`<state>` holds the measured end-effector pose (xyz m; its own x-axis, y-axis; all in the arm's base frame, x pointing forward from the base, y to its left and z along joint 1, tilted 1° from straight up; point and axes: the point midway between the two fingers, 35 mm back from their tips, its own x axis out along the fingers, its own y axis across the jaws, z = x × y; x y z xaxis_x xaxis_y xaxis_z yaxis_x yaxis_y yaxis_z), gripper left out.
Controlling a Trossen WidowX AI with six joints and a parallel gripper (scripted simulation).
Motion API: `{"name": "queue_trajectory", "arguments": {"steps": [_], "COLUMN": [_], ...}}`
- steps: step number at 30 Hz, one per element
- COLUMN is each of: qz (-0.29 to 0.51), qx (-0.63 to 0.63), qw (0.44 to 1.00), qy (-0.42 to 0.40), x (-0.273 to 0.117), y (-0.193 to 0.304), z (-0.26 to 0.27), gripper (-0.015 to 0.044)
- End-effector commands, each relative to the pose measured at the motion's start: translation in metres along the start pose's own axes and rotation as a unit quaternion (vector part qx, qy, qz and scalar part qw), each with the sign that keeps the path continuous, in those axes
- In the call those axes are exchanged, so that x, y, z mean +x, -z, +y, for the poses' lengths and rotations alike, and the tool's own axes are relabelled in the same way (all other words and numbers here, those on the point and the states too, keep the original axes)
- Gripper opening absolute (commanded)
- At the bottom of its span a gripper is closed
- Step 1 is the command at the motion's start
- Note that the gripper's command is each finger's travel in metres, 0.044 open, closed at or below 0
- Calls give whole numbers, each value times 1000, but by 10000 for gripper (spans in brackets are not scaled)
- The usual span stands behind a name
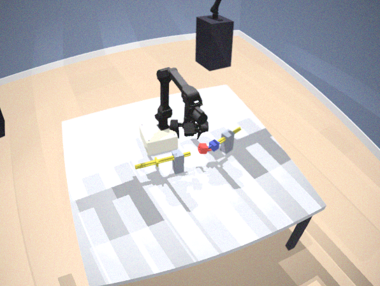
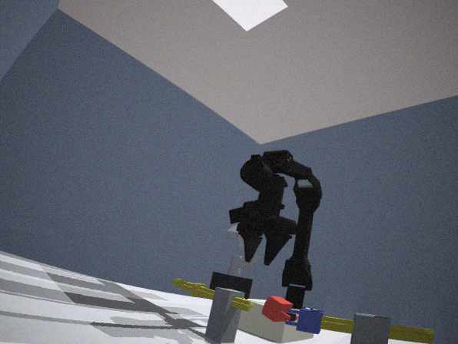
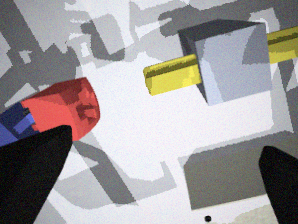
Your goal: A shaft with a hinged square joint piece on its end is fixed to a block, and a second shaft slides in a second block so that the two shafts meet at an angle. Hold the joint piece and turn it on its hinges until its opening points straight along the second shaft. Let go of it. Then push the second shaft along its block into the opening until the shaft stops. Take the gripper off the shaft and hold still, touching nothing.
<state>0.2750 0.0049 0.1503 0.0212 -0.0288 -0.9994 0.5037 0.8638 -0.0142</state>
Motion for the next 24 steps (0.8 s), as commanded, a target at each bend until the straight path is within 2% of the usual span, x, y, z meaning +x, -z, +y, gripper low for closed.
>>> {"name": "queue_trajectory", "arguments": {"steps": [1, 12, 24], "qz": [-4, -14, -32], "qx": [54, 203, 360], "qw": [999, 979, 932], "qy": [8, 24, 37], "x": [2, 6, 9], "y": [0, 1, 1], "z": [1, 2, 4], "gripper": [440, 440, 440]}}
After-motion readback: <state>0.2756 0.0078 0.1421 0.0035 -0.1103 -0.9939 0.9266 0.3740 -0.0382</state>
